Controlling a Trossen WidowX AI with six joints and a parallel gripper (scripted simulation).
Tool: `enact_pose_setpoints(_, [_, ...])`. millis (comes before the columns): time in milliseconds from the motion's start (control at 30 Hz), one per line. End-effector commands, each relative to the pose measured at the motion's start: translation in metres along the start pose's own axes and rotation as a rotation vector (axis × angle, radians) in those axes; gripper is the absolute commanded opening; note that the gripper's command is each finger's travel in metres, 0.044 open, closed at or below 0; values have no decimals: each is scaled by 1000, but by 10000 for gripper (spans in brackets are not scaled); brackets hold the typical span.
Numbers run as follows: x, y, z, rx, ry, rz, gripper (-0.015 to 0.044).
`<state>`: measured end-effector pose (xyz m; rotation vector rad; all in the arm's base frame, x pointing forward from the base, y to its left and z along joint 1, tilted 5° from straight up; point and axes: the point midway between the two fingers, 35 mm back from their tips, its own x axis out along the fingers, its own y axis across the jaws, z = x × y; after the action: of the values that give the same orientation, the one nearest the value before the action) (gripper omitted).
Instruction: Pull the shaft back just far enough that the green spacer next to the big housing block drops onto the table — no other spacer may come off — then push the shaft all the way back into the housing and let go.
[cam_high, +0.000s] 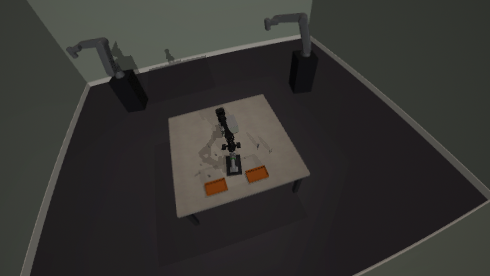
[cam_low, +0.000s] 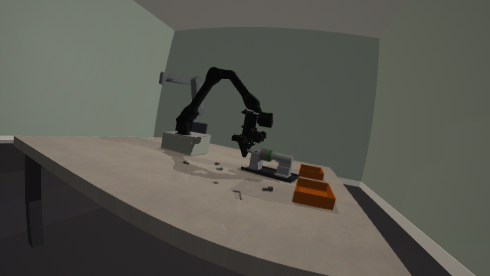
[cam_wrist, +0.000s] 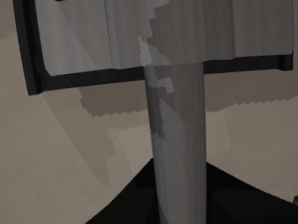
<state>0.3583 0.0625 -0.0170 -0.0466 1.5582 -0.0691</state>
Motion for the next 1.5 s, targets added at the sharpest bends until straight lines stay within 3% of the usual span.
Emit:
enact_pose_setpoints(0, [0, 0, -1, 2, 1, -1, 0])
enact_pose_setpoints(1467, [0, 0, -6, 2, 1, -1, 0])
